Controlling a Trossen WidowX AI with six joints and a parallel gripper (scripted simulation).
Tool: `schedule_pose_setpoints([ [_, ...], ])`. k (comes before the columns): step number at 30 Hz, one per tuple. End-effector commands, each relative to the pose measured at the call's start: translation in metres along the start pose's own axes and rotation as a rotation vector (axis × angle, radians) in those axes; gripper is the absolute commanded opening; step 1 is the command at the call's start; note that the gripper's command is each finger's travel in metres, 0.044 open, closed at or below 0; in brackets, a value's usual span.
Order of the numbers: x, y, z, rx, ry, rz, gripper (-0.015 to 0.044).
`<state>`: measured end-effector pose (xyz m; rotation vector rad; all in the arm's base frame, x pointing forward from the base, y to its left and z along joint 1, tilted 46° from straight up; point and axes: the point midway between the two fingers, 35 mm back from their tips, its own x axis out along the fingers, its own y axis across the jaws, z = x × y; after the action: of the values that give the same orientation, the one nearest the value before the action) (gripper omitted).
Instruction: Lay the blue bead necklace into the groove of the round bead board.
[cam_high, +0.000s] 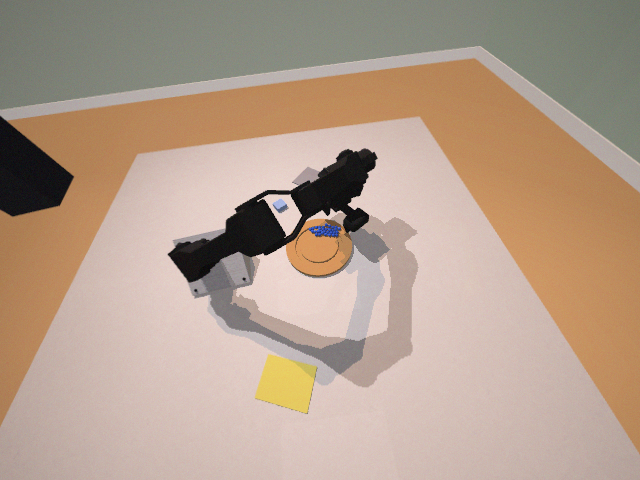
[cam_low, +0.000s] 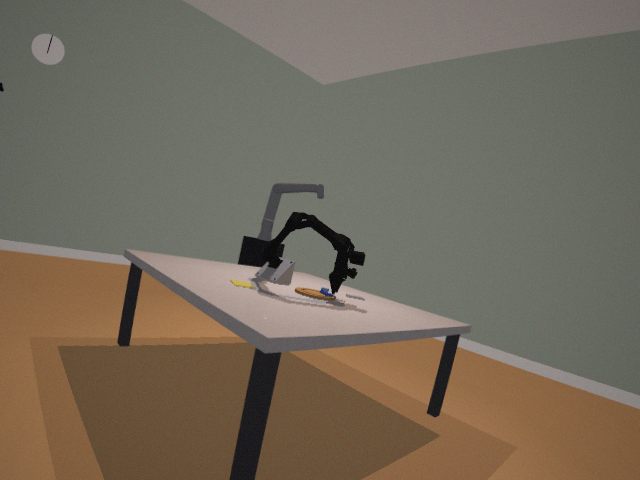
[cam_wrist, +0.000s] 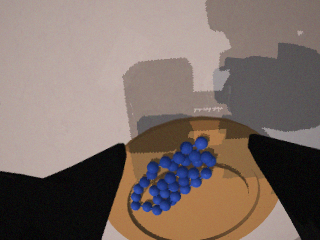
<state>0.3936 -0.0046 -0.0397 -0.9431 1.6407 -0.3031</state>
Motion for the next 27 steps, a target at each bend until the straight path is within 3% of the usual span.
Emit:
schedule_pose_setpoints([
  [1,-0.001,-0.001,0.0,0.006,0.0,0.004,0.044],
  [10,-0.001,-0.001,0.0,0.006,0.0,0.004,0.044],
  [13,-0.004,0.003,-0.005,0.129,0.0,0.005,0.0361],
  [22,-0.018,0.025,-0.043,0.904,0.004,0.006,0.0125],
  [27,-0.023,0.036,-0.066,1.334,0.006,0.004,0.012],
])
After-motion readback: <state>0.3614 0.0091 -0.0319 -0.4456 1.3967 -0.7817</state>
